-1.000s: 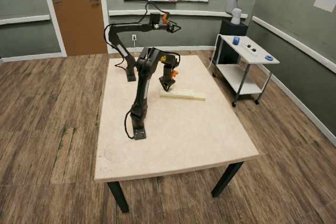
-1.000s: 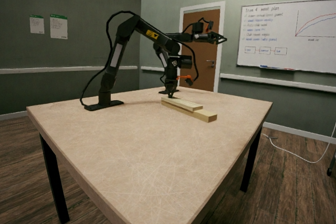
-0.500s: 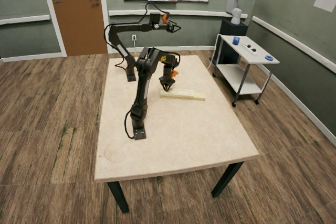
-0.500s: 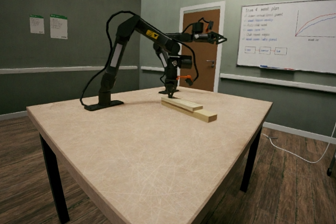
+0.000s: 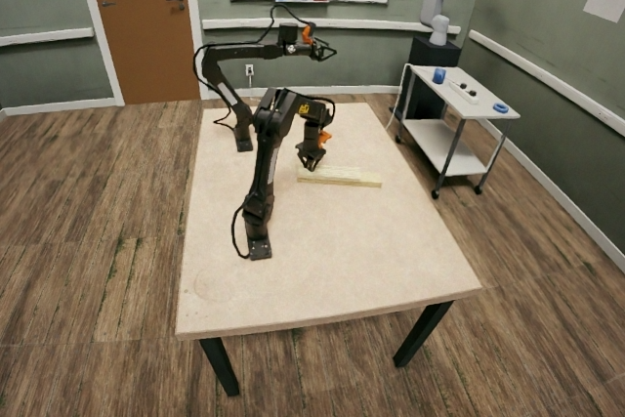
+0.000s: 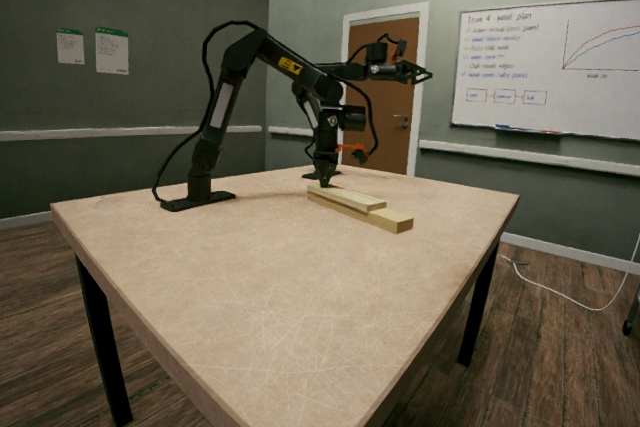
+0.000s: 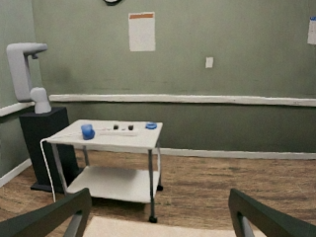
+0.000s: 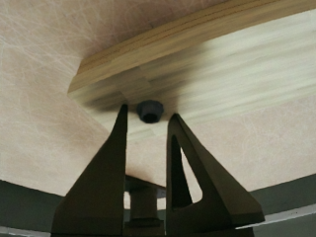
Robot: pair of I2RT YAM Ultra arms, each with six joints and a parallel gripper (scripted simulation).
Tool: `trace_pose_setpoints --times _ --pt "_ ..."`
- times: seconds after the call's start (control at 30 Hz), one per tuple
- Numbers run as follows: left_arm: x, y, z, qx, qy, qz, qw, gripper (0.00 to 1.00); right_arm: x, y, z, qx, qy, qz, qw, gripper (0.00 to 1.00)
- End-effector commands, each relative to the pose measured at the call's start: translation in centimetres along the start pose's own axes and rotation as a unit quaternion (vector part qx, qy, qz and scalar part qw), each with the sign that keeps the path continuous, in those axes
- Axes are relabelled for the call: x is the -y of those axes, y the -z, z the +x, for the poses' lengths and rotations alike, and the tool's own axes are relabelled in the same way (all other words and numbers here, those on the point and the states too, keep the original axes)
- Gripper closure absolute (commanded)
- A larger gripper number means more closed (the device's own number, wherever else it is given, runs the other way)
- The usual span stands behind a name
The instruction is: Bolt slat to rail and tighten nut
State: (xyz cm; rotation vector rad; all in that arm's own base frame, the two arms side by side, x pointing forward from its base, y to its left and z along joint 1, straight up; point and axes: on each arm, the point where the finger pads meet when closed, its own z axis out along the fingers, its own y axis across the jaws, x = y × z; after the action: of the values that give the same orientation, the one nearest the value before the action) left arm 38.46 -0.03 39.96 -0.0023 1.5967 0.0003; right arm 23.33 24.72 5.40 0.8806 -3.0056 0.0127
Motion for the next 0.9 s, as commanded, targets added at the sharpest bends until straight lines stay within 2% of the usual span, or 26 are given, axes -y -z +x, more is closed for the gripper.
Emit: trace_pose_setpoints --times 0.0,0.33,0.47,0.87 --pt "0.0 0.1 -0.5 0.007 0.0 0.0 1.0 0.0 -0.1 2.0 -0.4 0.012 0.0 -0.004 1.0 0.66" --pt "0.0 0.1 -0.5 0.007 0.0 0.0 1.0 0.0 -0.1 5.6 -0.2 0.014 0.0 -0.007 1.0 0.66" --pt "0.0 0.1 -0.5 0.007 0.0 0.0 1.0 0.0 0.0 2.9 -0.1 0.001 0.0 0.0 1.0 0.66" --pt "0.0 0.1 -0.5 0.007 0.0 0.0 1.0 0.0 0.0 2.9 -0.1 0.001 0.0 0.0 1.0 0.66"
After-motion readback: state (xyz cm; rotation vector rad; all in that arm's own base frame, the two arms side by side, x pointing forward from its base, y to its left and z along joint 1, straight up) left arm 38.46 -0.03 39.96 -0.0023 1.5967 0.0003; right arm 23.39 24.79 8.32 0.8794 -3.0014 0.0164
